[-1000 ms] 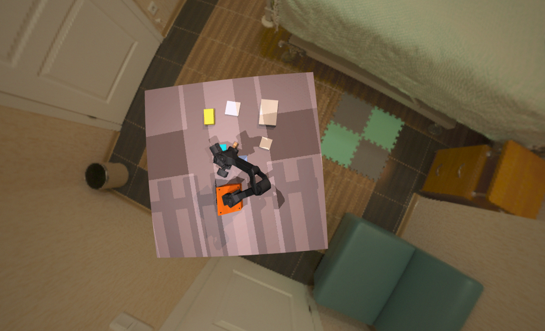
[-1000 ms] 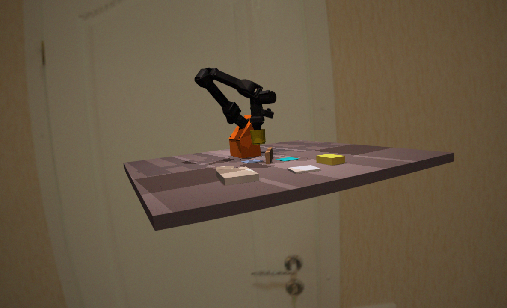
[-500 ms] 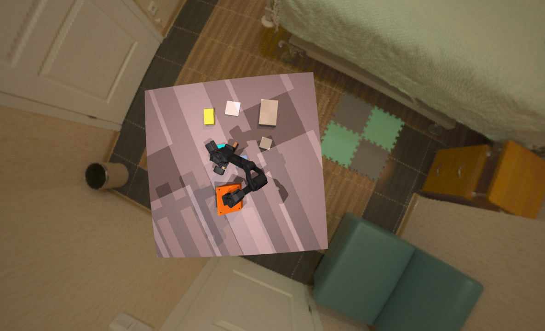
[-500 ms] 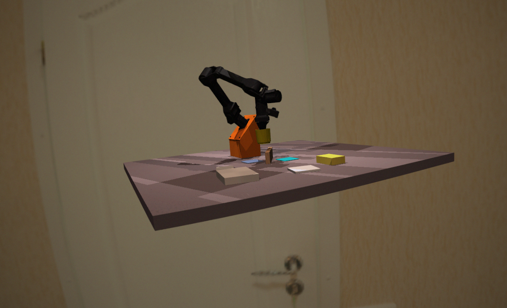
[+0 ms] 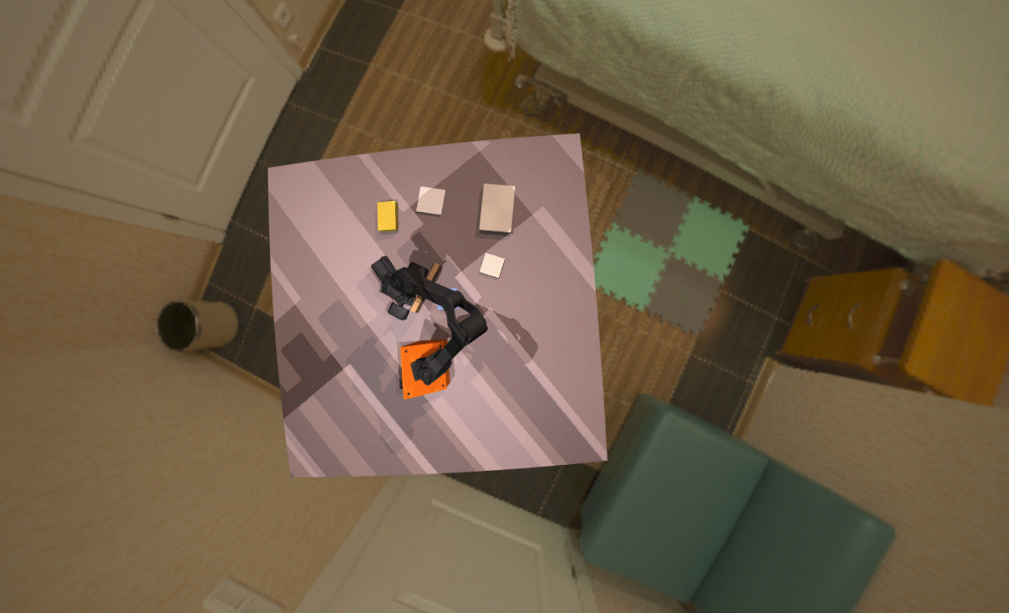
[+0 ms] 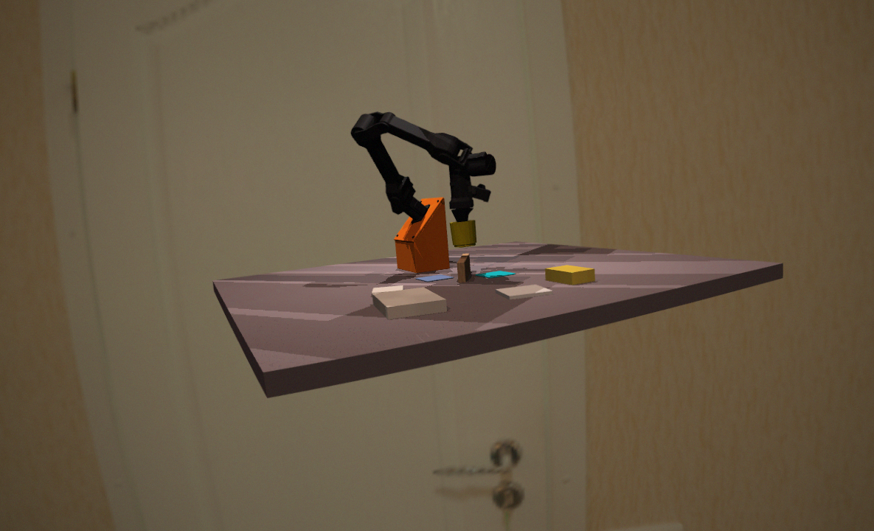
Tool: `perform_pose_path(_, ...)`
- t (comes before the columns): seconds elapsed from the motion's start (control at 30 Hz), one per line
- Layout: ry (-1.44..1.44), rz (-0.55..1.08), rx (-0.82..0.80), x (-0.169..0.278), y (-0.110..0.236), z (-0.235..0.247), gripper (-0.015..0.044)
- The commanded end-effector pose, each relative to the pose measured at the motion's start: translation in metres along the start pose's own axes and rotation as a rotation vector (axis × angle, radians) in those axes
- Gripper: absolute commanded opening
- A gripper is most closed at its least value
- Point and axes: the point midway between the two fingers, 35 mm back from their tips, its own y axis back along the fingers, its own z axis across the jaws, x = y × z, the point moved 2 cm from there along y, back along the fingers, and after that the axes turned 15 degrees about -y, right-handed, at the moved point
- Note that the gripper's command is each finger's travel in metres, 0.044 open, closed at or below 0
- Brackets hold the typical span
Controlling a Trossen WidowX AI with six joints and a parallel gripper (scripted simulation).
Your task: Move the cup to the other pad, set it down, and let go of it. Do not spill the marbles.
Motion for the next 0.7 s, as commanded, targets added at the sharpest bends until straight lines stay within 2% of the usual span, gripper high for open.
perform_pose_path(0.0,0.002,0.005,-0.005,-0.007,-0.001,0.003,0.0)
perform_pose_path(0.67,0.0,0.003,-0.005,-0.043,0.0,0.01,0.0)
